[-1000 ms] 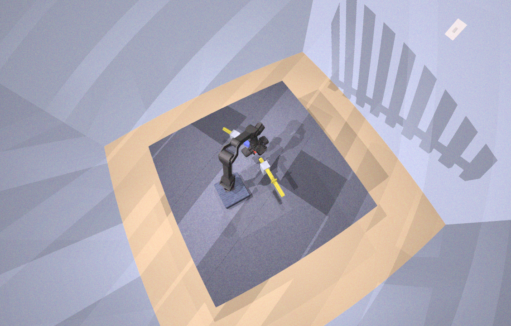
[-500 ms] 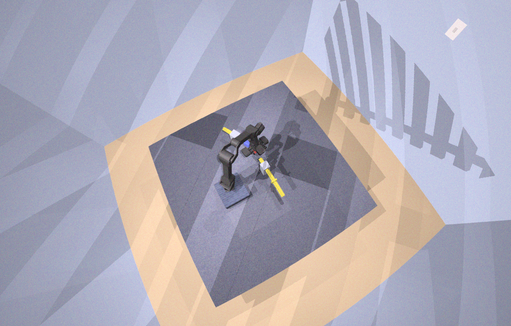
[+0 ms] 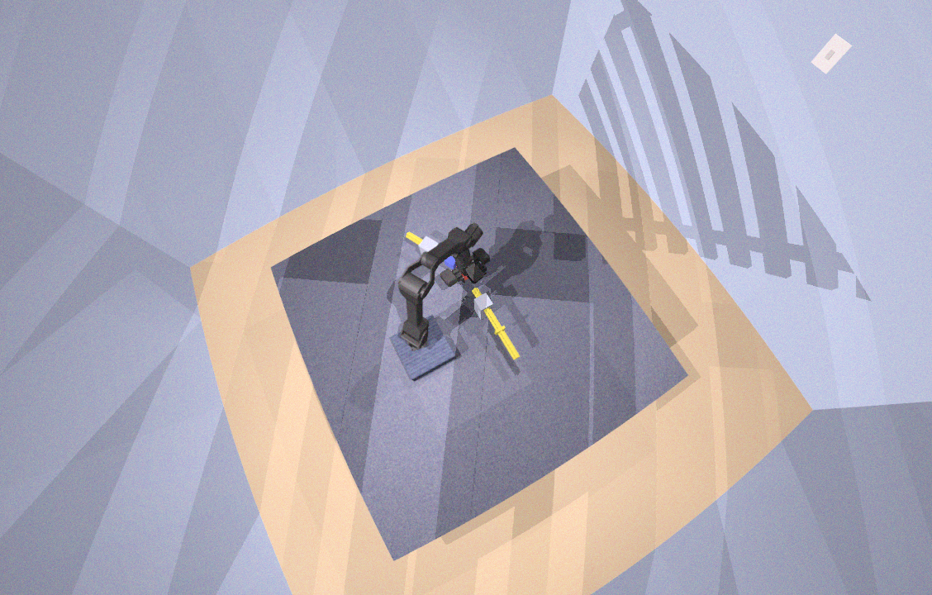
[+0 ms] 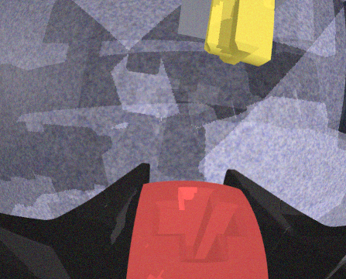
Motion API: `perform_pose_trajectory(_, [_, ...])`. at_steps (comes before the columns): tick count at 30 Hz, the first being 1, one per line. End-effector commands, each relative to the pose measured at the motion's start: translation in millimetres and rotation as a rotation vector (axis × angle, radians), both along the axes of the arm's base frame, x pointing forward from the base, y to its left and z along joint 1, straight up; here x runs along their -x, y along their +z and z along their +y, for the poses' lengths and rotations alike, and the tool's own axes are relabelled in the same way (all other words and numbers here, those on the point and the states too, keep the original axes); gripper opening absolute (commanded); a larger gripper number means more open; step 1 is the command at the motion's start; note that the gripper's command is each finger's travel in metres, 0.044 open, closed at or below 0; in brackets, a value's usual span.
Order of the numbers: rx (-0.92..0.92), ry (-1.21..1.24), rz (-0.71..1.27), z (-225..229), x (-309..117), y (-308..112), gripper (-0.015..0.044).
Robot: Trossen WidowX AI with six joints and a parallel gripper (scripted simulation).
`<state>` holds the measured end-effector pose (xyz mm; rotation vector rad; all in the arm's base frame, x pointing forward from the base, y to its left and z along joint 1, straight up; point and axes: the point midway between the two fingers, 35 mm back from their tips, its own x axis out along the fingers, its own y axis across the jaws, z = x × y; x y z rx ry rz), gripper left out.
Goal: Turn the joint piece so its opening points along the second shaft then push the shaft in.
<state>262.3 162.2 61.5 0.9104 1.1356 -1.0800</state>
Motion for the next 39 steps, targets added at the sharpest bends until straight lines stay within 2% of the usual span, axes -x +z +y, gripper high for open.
perform_pose_trajectory(1, [0.000,0.000,0.000,0,0,0,0.0068])
perform_pose_trajectory(4, [0.000,0.000,0.000,0,0,0,0.0000])
perform_pose_trajectory(11, [-0.020,-0.006,0.006,0,0,-1,0.0000])
perform_pose_trajectory(28, [-0.308,-0.089,0.061,-3,3,-15,0.0000])
perform_pose_trajectory(39, [-0.306,-0.086,0.060,-2,3,-14,0.0000])
